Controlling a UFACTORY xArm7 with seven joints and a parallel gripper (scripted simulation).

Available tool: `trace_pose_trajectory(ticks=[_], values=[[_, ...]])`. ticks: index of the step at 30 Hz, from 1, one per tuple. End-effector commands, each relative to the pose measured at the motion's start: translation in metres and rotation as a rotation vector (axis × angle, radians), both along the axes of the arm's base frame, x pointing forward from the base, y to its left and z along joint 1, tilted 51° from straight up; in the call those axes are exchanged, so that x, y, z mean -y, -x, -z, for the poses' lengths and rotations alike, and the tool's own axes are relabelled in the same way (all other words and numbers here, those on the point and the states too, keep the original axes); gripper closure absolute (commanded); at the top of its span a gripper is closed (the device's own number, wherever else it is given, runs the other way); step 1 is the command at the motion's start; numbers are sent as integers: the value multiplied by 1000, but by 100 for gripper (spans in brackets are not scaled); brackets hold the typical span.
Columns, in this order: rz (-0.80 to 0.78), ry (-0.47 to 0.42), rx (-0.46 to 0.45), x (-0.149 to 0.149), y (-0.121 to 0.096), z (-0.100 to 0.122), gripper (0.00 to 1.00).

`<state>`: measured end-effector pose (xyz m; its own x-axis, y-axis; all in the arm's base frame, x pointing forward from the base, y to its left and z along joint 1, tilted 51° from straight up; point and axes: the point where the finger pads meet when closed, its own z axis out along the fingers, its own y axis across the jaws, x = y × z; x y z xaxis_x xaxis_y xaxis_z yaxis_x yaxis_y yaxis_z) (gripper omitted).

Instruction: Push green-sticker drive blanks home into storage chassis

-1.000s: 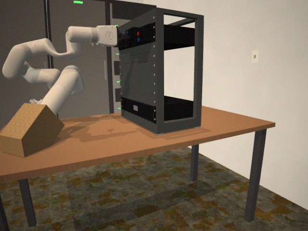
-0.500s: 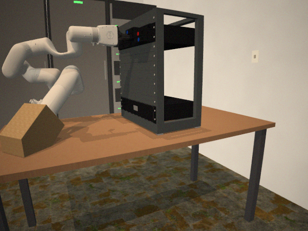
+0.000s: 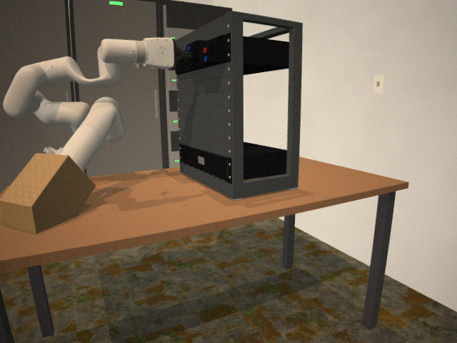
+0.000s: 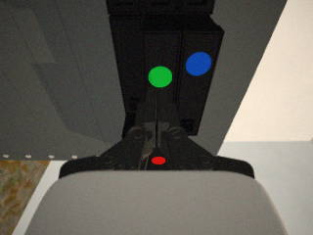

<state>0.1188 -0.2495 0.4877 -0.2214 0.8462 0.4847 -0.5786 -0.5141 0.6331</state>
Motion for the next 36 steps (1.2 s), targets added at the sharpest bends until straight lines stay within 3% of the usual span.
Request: trace_pose_trajectory(ticks=[1,36], values=[[2,0,1,1,1,0,100],[2,0,1,4,-14,-13,100]])
